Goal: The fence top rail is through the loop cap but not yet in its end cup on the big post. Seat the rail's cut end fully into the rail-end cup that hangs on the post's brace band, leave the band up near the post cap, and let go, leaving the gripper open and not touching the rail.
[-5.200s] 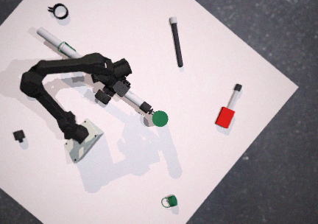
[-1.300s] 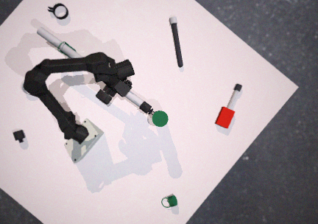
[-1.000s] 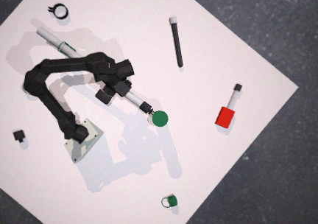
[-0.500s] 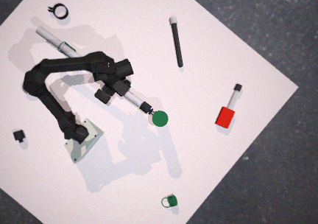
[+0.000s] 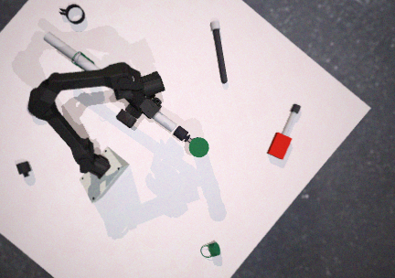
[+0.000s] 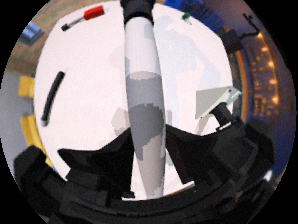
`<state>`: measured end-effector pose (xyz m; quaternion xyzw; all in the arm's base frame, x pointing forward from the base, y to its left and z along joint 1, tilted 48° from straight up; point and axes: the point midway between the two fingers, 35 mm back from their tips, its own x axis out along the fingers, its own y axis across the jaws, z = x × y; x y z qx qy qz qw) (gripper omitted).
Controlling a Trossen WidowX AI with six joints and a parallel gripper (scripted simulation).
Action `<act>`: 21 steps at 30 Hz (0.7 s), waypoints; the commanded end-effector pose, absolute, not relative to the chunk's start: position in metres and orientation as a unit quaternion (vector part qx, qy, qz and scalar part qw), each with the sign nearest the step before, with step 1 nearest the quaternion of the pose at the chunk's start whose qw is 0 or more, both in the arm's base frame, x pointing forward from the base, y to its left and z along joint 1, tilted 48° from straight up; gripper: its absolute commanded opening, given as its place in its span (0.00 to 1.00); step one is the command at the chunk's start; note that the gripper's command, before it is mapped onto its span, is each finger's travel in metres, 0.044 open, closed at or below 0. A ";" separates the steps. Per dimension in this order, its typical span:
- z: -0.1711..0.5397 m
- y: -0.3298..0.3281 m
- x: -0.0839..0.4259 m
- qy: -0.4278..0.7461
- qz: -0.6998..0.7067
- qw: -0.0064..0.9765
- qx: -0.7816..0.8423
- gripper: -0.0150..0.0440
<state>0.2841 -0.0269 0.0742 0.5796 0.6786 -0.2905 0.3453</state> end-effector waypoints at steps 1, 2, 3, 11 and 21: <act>0.080 -0.029 0.287 0.673 -0.290 0.348 0.584 0.25; 0.080 -0.029 0.287 0.673 -0.290 0.348 0.584 0.25; 0.080 -0.029 0.287 0.673 -0.290 0.348 0.584 0.25; 0.082 -0.028 0.287 0.673 -0.290 0.348 0.584 0.25; 0.072 -0.034 0.287 0.676 -0.290 0.347 0.581 0.25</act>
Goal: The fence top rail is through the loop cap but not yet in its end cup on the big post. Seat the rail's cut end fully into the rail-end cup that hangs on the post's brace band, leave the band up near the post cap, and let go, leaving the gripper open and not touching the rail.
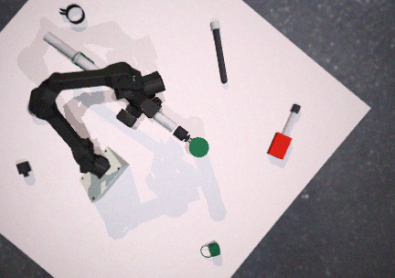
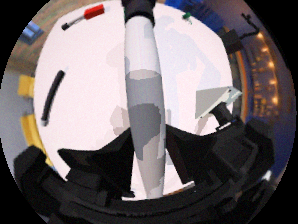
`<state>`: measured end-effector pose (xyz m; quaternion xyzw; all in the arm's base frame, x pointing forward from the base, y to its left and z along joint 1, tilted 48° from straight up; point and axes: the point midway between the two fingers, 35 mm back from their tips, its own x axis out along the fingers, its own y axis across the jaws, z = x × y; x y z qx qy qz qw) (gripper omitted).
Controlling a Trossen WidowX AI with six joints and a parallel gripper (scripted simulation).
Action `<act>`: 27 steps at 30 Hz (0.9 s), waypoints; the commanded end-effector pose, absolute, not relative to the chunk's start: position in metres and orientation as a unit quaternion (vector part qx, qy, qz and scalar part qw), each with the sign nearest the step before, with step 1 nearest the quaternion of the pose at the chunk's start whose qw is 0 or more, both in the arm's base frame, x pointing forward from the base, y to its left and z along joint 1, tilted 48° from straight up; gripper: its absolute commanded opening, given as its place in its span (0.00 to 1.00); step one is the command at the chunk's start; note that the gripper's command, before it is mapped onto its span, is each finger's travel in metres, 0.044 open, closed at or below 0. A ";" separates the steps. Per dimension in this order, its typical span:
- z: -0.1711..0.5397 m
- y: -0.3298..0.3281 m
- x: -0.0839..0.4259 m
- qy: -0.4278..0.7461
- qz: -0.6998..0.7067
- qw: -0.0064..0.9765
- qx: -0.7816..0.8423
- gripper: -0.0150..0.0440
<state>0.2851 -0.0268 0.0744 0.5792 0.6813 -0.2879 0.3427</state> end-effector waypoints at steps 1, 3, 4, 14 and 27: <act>0.070 -0.035 0.287 0.677 -0.291 0.347 0.581 0.25; 0.068 -0.037 0.287 0.677 -0.291 0.347 0.580 0.25; 0.066 -0.038 0.287 0.678 -0.291 0.347 0.580 0.25; 0.065 -0.039 0.287 0.678 -0.291 0.346 0.579 0.25; 0.065 -0.039 0.287 0.678 -0.291 0.346 0.579 0.25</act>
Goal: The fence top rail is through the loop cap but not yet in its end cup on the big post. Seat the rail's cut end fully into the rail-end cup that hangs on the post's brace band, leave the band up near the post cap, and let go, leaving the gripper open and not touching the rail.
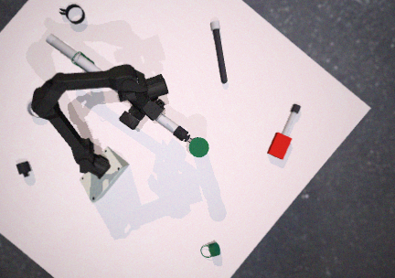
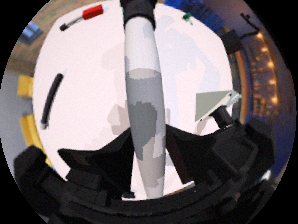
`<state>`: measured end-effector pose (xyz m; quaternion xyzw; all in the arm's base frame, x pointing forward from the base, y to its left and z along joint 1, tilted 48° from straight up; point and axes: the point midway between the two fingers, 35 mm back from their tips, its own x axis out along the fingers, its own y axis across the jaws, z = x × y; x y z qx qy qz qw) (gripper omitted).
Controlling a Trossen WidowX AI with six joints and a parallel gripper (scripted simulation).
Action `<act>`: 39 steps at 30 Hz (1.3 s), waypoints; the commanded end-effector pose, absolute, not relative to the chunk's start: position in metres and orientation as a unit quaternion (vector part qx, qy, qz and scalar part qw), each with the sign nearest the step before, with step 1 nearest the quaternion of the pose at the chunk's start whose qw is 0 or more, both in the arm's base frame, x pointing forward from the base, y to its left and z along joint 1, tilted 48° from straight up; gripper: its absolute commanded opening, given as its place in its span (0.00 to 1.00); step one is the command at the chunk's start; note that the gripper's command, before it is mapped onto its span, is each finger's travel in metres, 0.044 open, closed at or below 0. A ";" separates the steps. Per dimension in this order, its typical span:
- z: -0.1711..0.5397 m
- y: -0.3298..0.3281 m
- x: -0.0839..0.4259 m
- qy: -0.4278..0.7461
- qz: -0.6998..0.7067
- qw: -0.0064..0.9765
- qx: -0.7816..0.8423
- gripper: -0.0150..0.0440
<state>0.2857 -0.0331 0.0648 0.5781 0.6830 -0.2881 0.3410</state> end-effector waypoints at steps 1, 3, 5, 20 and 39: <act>0.065 -0.039 0.287 0.678 -0.291 0.346 0.579 0.25; 0.065 -0.039 0.287 0.678 -0.291 0.346 0.579 0.25; 0.065 -0.039 0.287 0.678 -0.291 0.346 0.579 0.25; 0.065 -0.033 0.286 0.683 -0.288 0.341 0.578 0.25; 0.065 -0.034 0.286 0.682 -0.290 0.342 0.578 0.25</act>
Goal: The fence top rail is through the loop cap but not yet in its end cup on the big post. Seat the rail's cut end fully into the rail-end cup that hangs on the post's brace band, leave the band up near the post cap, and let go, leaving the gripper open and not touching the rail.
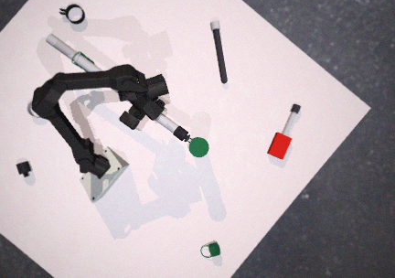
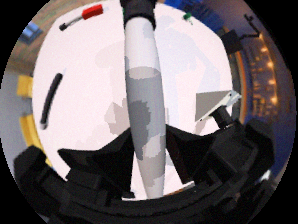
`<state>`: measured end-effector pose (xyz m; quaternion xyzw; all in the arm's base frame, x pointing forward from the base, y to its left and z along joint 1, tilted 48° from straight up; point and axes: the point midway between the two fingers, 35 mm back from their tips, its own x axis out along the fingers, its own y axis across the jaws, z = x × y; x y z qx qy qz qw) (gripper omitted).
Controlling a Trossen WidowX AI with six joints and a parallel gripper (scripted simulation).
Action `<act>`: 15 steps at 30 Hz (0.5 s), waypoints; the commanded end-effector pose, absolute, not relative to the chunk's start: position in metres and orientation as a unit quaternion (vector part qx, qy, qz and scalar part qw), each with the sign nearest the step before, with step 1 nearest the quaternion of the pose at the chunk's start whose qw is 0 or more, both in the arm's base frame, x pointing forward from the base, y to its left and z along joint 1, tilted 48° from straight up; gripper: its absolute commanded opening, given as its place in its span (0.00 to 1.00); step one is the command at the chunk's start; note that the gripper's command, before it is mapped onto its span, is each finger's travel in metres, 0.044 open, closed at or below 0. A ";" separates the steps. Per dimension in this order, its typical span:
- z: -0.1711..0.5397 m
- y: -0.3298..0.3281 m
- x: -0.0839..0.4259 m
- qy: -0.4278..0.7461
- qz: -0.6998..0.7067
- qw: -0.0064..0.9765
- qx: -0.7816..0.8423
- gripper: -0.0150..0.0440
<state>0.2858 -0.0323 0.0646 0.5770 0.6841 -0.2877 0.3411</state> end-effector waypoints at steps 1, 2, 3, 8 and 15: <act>0.065 -0.034 0.286 0.682 -0.290 0.342 0.577 0.25; 0.065 -0.035 0.286 0.682 -0.290 0.342 0.577 0.25; 0.065 -0.035 0.286 0.682 -0.290 0.343 0.577 0.25; 0.066 -0.035 0.286 0.682 -0.290 0.343 0.577 0.25; 0.066 -0.036 0.286 0.681 -0.291 0.343 0.577 0.25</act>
